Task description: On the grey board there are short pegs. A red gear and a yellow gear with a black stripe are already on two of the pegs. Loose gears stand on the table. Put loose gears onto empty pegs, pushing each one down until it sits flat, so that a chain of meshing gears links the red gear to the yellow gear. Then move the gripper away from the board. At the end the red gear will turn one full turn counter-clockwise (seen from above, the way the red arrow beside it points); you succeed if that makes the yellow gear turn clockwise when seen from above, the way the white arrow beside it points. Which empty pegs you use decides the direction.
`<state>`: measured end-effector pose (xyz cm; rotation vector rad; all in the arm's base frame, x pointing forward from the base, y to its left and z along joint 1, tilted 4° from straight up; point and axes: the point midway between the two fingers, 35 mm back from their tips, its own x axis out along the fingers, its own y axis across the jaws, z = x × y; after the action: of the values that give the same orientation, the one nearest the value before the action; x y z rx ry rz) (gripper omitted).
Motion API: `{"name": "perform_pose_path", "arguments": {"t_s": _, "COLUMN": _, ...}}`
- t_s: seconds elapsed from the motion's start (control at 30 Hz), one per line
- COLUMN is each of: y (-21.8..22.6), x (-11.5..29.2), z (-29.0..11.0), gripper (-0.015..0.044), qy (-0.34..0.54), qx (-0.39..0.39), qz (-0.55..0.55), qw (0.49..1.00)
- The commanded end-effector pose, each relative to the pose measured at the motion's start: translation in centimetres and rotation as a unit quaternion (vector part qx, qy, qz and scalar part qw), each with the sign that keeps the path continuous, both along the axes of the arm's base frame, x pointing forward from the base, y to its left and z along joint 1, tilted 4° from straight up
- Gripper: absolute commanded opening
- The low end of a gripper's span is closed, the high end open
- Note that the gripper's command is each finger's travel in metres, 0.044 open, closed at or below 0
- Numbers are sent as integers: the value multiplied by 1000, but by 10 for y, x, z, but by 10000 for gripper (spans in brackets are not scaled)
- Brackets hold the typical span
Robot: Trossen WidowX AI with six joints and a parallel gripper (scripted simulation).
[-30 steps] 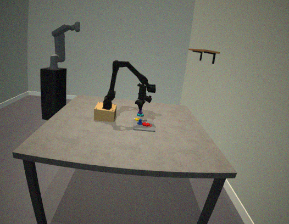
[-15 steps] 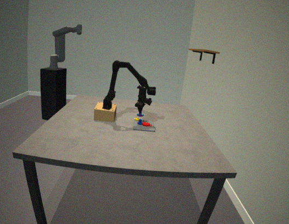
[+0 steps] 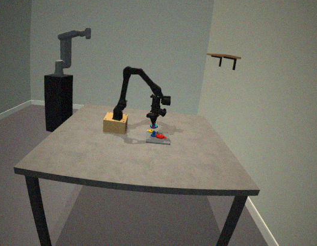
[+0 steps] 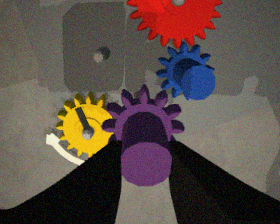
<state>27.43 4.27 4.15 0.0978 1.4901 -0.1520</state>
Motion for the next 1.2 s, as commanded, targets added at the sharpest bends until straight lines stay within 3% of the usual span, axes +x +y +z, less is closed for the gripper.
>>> {"name": "perform_pose_path", "arguments": {"t_s": 0.0, "y": 0, "x": -1, "z": 0, "gripper": 0, "qy": 1, "qx": 5, "qz": -53, "qw": 999}}
{"name": "perform_pose_path", "arguments": {"t_s": 0.8, "y": 0, "x": -2, "z": 1, "gripper": 0, "qy": -13, "qx": 29, "qz": -388, "qw": 921}}
{"name": "perform_pose_path", "arguments": {"t_s": 1.17, "y": 0, "x": -1, "z": -1, "gripper": 0, "qy": -14, "qx": 30, "qz": -405, "qw": 914}}
